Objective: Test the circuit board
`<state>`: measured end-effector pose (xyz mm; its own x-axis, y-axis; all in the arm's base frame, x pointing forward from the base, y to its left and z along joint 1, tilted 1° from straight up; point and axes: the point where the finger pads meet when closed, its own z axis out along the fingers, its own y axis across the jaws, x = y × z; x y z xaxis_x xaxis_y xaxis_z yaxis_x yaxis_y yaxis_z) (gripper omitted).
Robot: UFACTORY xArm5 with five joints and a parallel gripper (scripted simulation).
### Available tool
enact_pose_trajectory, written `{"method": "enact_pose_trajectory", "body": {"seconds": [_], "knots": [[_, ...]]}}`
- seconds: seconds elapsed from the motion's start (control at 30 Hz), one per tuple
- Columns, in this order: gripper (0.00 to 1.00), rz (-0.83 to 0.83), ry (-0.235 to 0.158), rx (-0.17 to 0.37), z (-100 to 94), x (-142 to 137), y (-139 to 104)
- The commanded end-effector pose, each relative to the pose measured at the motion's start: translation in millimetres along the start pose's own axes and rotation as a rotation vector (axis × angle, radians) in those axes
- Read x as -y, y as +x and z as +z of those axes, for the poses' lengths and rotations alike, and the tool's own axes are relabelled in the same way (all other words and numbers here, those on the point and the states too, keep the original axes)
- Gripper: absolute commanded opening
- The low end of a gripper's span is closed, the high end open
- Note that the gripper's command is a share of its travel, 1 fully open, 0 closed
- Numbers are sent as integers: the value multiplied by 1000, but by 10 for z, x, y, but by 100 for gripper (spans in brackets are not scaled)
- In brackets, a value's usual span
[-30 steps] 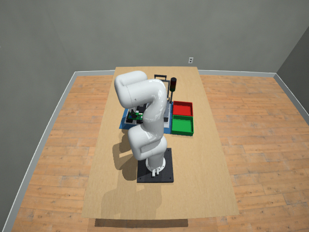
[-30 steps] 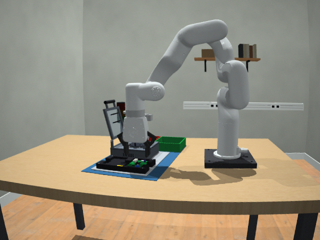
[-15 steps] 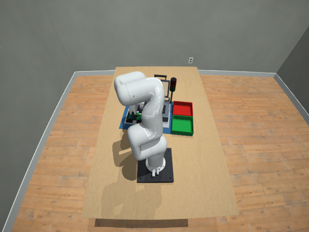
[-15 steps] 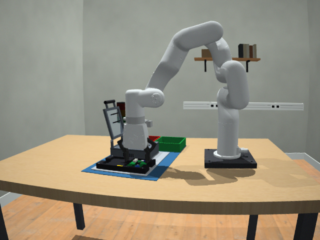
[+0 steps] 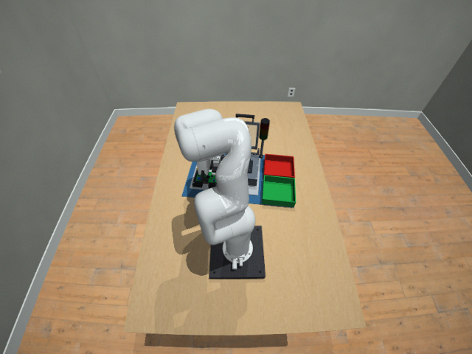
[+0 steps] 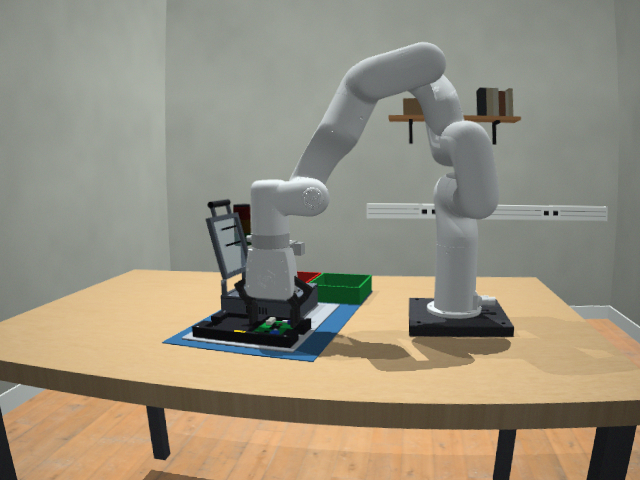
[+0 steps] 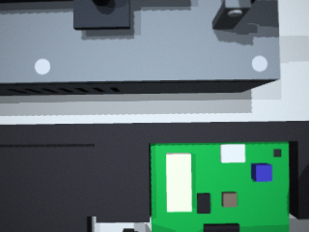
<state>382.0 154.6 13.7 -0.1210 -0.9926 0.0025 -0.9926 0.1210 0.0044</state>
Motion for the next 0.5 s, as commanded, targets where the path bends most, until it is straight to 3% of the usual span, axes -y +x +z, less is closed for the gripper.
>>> {"method": "enact_pose_trajectory", "body": {"seconds": [0.0, 0.47], "knots": [[100, 0, 3, 2, 13, 11, -6], [100, 0, 3, 2, 121, 11, -8]]}}
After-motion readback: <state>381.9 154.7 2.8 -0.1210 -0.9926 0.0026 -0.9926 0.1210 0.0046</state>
